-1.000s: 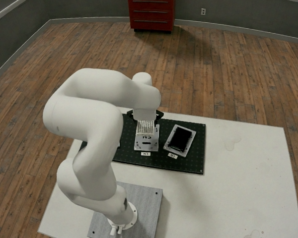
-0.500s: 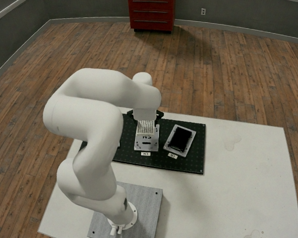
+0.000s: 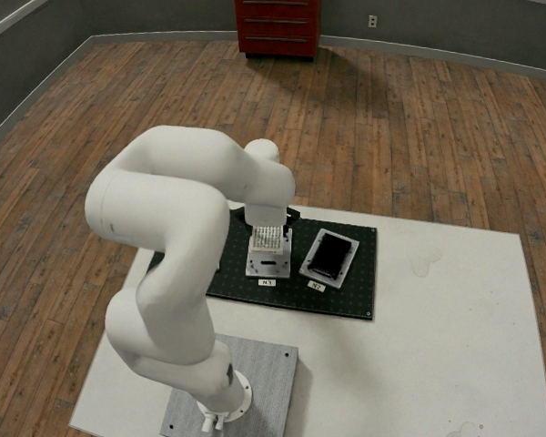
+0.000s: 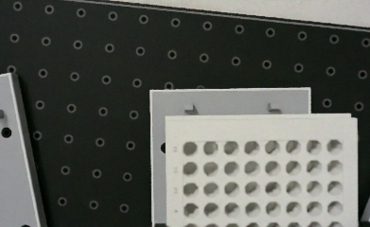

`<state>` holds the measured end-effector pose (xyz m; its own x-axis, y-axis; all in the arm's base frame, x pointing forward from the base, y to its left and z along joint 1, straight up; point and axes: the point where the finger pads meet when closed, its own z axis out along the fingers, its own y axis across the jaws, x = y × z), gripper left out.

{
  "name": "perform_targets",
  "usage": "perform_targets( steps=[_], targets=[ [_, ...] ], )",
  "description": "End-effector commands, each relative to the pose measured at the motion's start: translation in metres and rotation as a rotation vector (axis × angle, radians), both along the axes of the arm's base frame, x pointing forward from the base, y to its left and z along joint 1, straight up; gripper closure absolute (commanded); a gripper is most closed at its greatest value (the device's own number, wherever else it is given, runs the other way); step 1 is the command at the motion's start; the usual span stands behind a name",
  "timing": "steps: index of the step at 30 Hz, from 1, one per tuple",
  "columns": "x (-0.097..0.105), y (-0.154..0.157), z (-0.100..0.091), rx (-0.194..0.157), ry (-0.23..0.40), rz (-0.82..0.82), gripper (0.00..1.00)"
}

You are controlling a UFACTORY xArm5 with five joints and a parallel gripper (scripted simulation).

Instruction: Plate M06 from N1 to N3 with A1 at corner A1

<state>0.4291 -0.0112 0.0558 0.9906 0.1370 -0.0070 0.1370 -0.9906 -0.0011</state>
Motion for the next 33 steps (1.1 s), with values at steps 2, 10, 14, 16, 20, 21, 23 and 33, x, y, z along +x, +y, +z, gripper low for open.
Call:
perform_targets(
  steps=[2, 10, 14, 16, 20, 21, 23, 33],
  targets=[
    [0.002, 0.000, -0.006, 0.006, -0.004, 0.000, 1.00],
    [0.002, 0.000, -0.019, 0.006, -0.004, 0.000, 1.00],
    [0.001, 0.000, -0.026, 0.006, -0.004, 0.000, 1.00],
    [0.001, 0.000, -0.026, 0.006, -0.004, 0.000, 1.00],
    [0.001, 0.000, -0.033, 0.006, -0.004, 0.000, 1.00],
    [0.001, 0.000, -0.034, 0.006, -0.004, 0.000, 1.00],
    [0.001, 0.000, -0.038, 0.006, -0.004, 0.000, 1.00],
    [0.001, 0.000, -0.051, 0.006, -0.004, 0.000, 1.00]
  ],
)
